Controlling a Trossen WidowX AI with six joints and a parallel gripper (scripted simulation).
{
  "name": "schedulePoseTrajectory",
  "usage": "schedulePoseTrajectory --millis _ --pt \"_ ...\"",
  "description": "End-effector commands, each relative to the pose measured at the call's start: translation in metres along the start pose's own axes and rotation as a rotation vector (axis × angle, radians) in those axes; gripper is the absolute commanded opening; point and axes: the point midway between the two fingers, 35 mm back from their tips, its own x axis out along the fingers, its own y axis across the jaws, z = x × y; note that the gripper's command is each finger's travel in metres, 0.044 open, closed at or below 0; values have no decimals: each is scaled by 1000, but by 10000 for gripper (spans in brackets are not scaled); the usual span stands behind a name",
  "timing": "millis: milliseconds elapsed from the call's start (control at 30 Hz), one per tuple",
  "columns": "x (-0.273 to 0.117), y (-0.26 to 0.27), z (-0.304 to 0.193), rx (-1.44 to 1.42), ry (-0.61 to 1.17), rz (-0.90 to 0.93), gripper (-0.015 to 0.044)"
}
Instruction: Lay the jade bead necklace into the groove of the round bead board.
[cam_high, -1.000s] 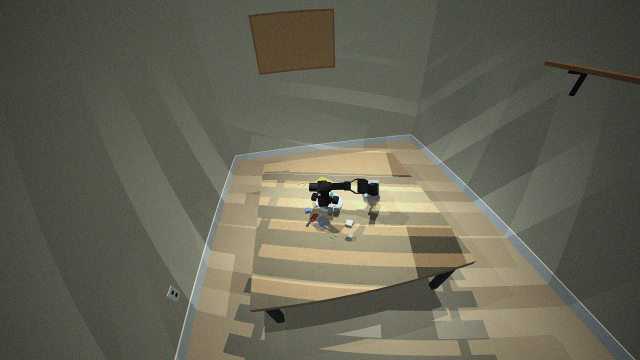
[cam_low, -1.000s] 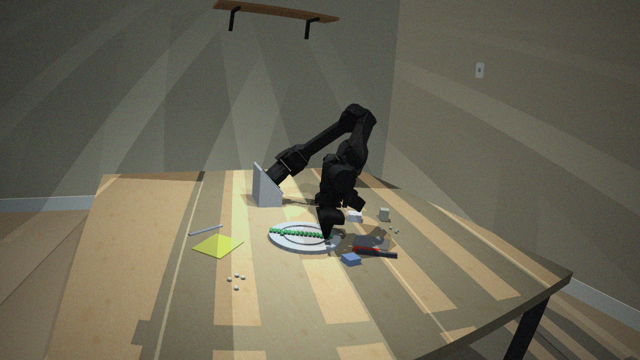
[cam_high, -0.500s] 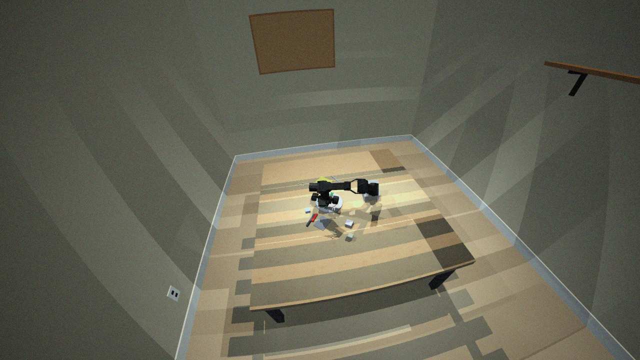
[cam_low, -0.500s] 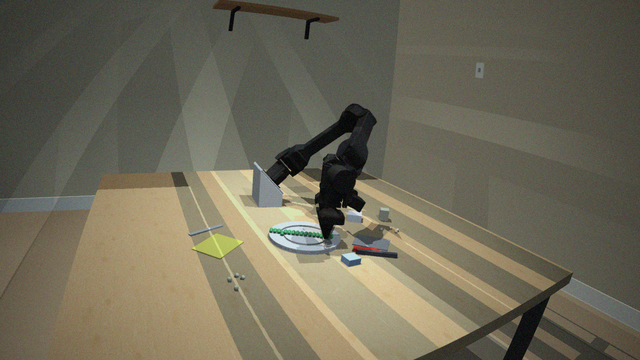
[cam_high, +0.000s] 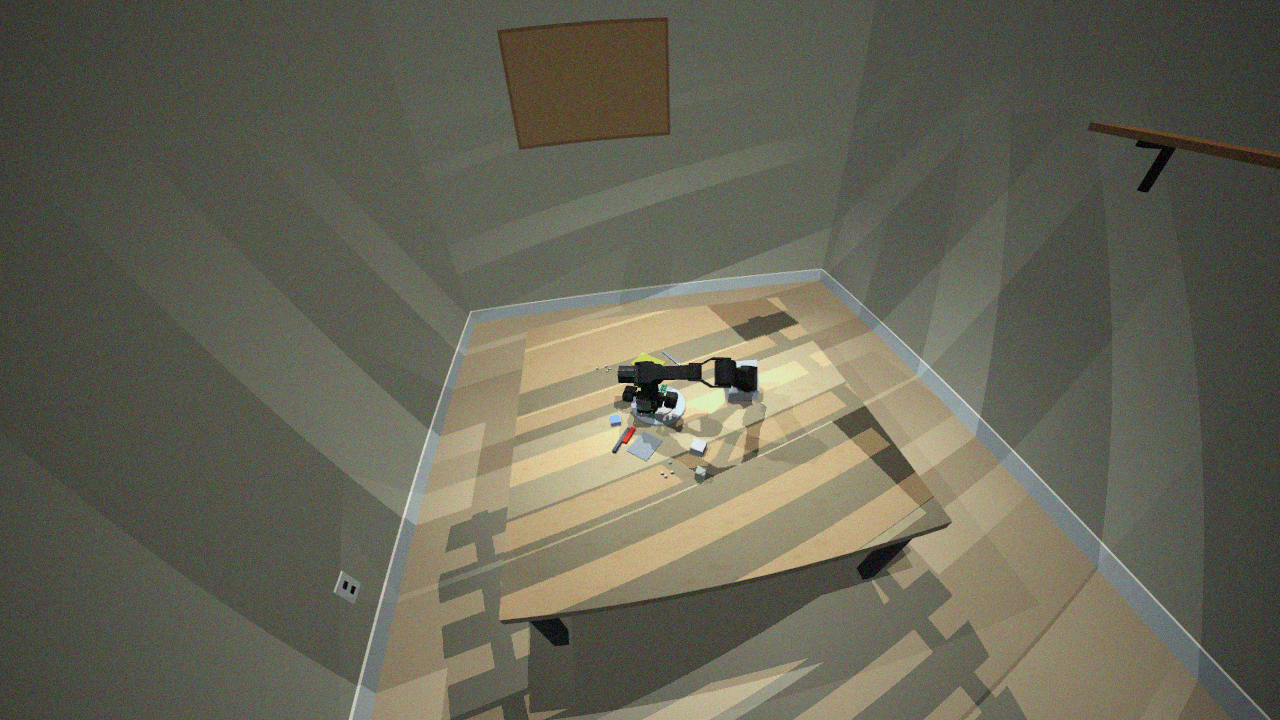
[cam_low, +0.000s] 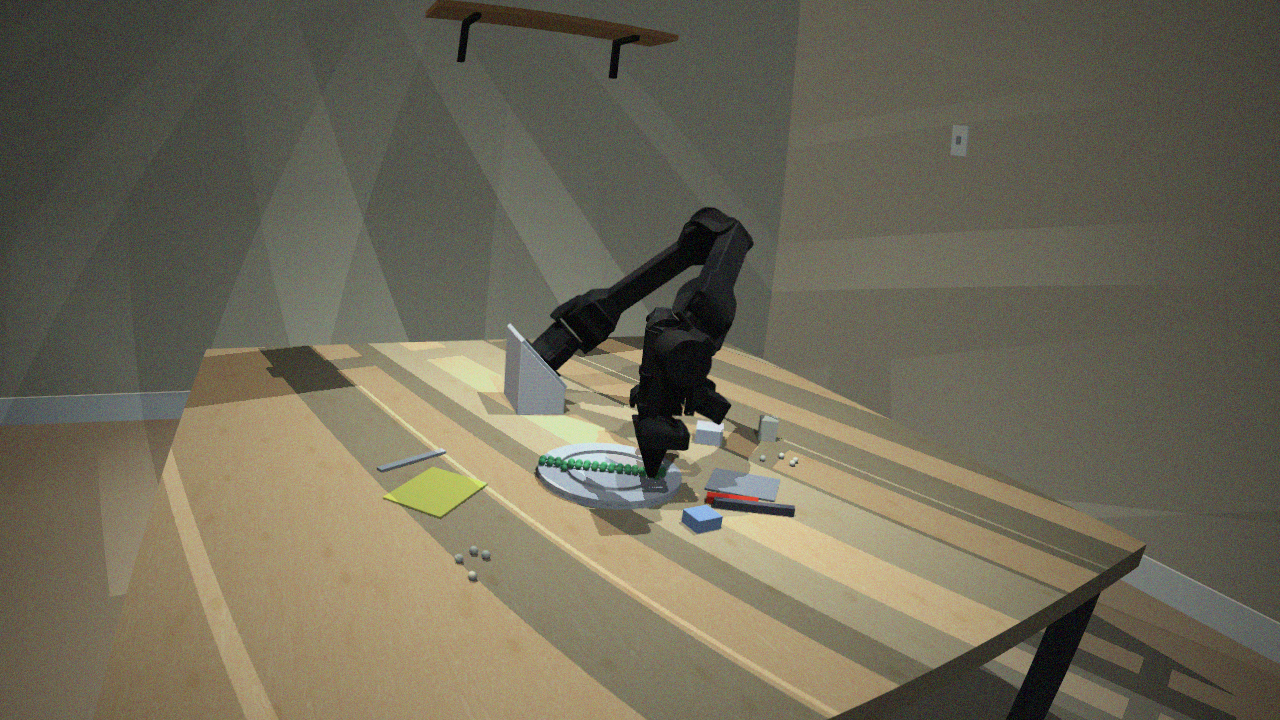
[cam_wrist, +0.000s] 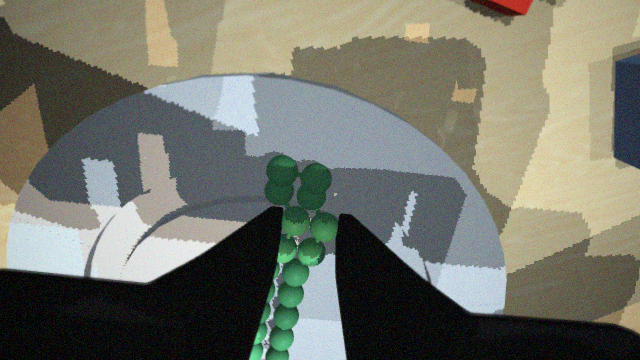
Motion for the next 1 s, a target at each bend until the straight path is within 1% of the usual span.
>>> schedulePoseTrajectory --millis 0,367,700,967 --pt "0 0 0 -1 0 0 0" --pt "-6 1 -1 7 -3 7 0" --pt "-6 -13 -26 7 -1 6 0" --pt "-3 -13 -26 7 -1 6 0"
